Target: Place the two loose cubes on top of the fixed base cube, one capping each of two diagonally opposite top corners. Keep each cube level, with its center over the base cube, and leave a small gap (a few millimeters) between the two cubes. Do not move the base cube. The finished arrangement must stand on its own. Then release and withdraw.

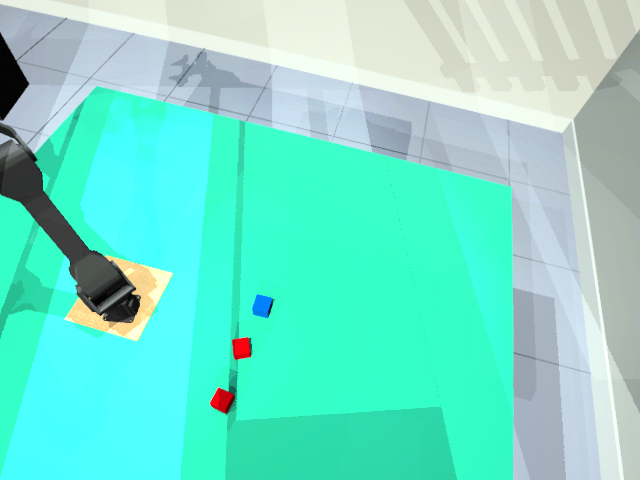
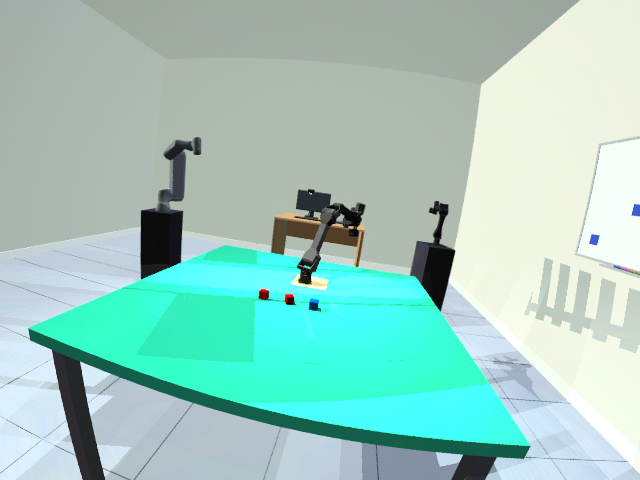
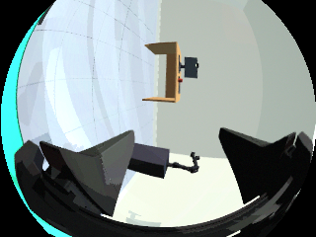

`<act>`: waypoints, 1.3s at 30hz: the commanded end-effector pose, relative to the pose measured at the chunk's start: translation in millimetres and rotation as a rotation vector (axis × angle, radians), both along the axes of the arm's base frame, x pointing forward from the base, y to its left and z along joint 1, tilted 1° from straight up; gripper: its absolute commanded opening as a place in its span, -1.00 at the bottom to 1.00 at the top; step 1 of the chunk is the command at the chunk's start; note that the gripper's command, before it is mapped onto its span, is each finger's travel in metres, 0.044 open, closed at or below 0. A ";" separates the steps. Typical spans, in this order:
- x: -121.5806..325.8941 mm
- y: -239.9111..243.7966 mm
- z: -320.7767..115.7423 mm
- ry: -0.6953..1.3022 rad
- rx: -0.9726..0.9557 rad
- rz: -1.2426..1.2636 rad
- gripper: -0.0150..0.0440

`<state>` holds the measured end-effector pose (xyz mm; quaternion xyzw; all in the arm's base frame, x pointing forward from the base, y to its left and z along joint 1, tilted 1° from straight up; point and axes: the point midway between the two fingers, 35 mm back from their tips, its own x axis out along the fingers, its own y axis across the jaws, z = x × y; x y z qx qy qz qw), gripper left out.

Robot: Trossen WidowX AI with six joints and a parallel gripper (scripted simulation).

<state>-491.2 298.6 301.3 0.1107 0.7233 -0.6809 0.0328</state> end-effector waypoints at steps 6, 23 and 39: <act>32.7 36.5 -6.1 -0.024 -0.093 -0.126 0.41; 228.1 174.3 -38.3 0.019 -0.623 -0.748 0.41; 467.0 205.3 -70.9 0.336 -1.154 -1.408 0.41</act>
